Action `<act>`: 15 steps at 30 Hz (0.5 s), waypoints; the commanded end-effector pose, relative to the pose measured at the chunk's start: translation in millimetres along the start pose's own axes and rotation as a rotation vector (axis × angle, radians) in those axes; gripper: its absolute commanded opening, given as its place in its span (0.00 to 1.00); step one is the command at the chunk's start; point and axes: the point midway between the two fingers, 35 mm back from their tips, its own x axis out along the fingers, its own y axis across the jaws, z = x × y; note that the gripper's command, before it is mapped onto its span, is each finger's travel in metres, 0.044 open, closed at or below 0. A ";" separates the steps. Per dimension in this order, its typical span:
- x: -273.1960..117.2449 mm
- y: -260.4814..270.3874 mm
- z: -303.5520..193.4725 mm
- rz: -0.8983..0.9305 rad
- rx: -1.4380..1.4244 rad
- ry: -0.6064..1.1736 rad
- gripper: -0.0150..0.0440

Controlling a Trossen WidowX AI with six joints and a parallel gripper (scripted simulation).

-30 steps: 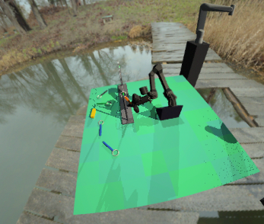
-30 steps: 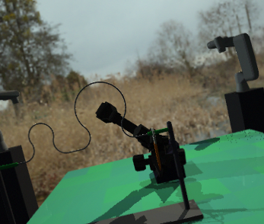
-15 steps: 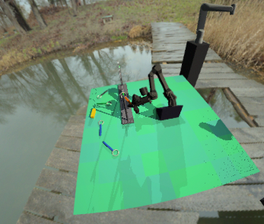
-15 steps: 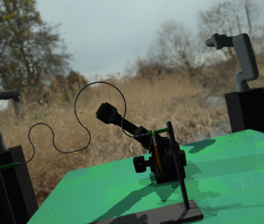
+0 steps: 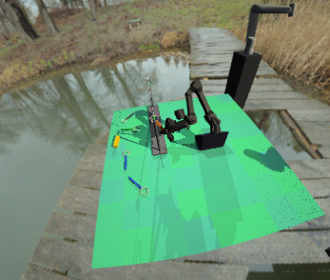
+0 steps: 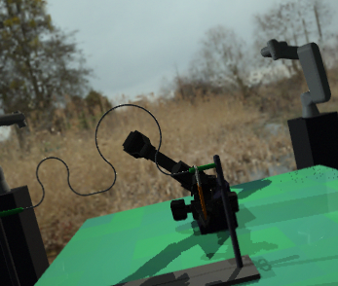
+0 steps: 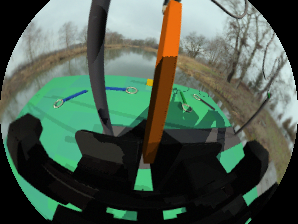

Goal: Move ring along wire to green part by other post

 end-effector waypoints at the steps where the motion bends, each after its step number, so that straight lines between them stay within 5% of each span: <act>1: 0.0 0.0 0.0 0.000 0.000 0.000 0.31; 6: -2.1 0.1 0.2 0.000 0.000 0.000 0.53; 15: -35.5 0.9 0.9 0.003 -0.002 0.000 0.53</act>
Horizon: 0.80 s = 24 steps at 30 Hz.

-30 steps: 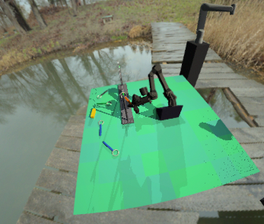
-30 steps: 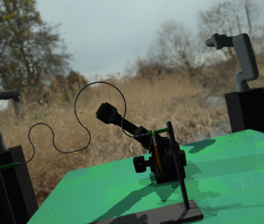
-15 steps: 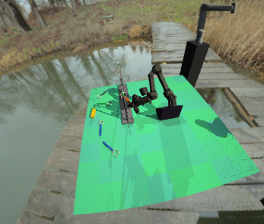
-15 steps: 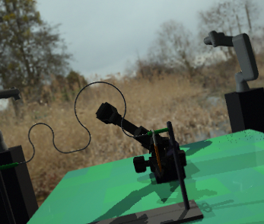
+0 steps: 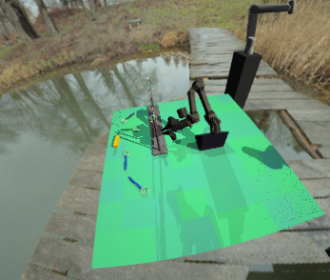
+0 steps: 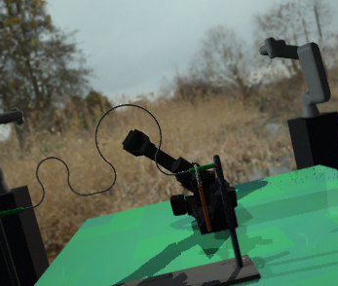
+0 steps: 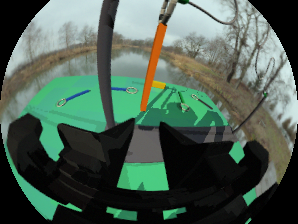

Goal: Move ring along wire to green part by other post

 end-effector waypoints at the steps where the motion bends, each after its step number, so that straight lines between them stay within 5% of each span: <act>1: -20.6 1.4 -1.6 0.005 -0.001 0.003 0.53; 24: -31.1 1.3 -2.7 0.006 -0.002 0.002 0.53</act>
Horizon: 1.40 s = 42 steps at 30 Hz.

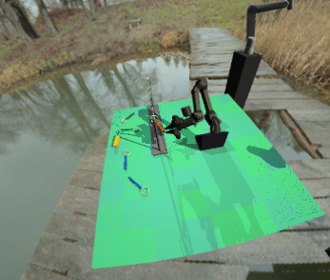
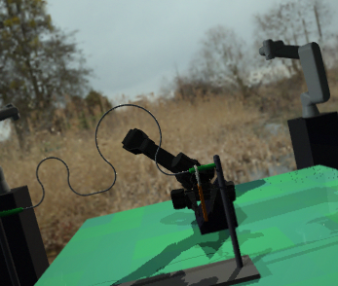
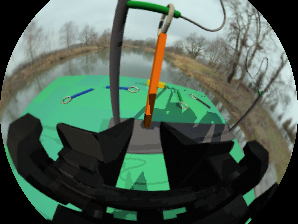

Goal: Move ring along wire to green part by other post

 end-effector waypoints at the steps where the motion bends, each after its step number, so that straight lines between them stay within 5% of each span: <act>1: -0.7 0.2 -0.7 -0.001 0.002 0.004 0.53; 8: -0.7 0.2 -0.7 -0.001 0.002 0.004 0.53; 19: -47.3 -0.6 -7.3 0.000 -0.002 -0.001 1.00; 42: -47.3 -0.6 -7.3 0.000 -0.002 -0.001 1.00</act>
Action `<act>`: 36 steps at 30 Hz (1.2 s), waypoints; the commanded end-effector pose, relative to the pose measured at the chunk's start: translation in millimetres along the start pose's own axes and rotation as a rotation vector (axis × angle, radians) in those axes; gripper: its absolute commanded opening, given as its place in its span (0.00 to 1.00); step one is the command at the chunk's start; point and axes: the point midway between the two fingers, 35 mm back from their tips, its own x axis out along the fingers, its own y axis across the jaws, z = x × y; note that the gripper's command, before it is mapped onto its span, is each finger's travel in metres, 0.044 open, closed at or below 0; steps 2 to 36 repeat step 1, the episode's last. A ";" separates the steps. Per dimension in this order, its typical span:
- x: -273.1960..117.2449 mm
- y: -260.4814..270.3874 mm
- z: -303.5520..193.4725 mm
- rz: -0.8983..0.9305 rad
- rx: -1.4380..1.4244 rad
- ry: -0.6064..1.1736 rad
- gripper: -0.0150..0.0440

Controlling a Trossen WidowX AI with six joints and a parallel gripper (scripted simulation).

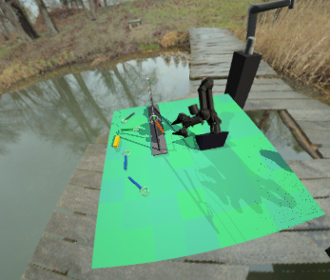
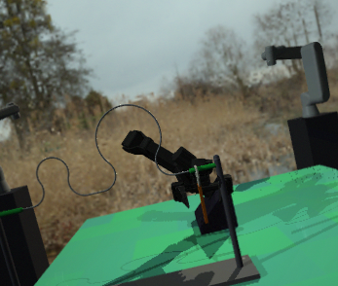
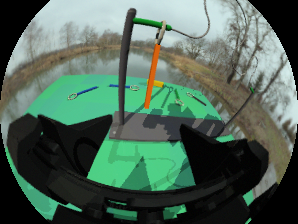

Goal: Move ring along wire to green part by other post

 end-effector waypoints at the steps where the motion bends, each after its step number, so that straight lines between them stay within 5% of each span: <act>1: -0.4 -0.1 -0.8 -0.002 0.002 0.004 1.00; 36: -0.4 -0.1 -0.8 -0.002 0.002 0.004 1.00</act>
